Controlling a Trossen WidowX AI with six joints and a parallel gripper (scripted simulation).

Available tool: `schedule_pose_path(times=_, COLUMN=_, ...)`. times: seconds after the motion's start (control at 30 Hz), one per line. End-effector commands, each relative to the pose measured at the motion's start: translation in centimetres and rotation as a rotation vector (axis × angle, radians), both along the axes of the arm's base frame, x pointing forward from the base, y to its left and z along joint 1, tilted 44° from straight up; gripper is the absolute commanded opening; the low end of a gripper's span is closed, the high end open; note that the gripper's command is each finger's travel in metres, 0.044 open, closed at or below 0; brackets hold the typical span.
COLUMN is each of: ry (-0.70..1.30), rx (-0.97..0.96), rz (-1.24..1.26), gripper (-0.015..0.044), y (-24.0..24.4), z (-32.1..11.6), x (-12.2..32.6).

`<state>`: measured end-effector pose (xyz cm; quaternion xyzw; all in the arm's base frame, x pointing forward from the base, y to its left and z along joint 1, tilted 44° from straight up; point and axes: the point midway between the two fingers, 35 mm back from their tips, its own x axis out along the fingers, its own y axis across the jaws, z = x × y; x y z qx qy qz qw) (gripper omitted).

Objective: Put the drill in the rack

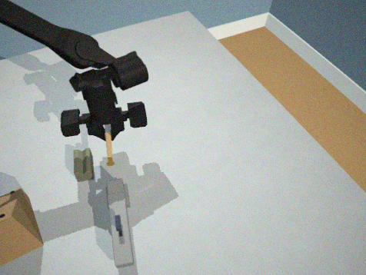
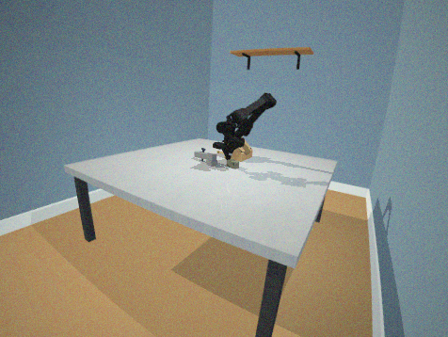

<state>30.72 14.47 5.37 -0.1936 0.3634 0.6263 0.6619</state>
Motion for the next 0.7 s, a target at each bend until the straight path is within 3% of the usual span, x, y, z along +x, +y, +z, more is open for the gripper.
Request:
schedule_pose_path(times=0.0, ry=-0.006, rx=0.001, rz=0.003, gripper=0.0000, y=-0.2, z=0.2, x=0.1)
schedule_pose_path(times=0.67, ry=-0.005, rx=0.001, rz=0.003, gripper=0.0000, y=0.5, z=0.9, x=-2.2)
